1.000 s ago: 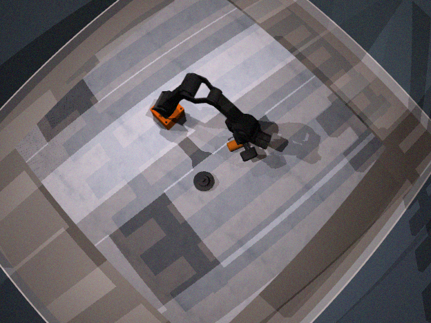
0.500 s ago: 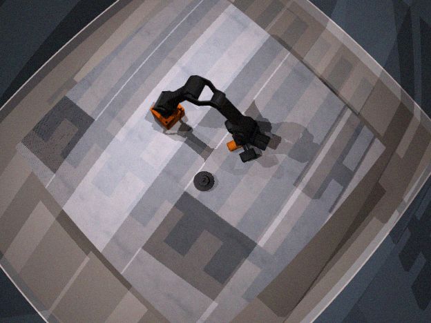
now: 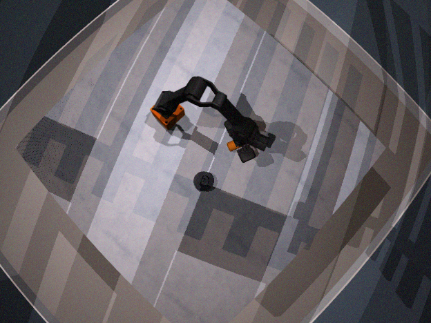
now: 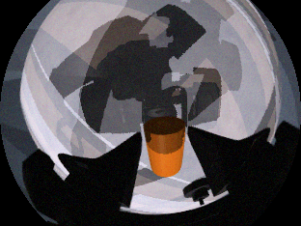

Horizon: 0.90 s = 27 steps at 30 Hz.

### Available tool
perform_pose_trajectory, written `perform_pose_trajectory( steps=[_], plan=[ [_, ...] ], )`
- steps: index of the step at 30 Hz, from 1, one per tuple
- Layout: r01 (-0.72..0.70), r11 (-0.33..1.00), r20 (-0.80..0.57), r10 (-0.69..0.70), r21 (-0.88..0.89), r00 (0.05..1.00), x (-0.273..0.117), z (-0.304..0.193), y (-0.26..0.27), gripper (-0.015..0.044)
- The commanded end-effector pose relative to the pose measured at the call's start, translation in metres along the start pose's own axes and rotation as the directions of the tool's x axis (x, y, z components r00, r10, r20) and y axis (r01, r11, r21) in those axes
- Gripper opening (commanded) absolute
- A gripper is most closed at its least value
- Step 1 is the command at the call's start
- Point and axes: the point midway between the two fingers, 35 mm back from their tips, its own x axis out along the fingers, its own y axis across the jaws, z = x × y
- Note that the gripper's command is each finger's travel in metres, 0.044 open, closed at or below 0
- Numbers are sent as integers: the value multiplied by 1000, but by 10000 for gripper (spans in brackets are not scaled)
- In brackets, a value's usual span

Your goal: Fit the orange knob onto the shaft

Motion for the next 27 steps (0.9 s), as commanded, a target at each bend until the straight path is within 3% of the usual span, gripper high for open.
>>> perform_pose_trajectory(
  steps=[1, 18, 27],
  plan=[
    [-5, 1000, 3, 5, 1, 1000, 1, 1, 1, 240],
    [-4, 1000, 10, 4, 1, 1000, 1, 0, 1, 180],
    [-2, 1000, 146, 2, 1, 989, -5, -8, 0, 180]
  ],
)
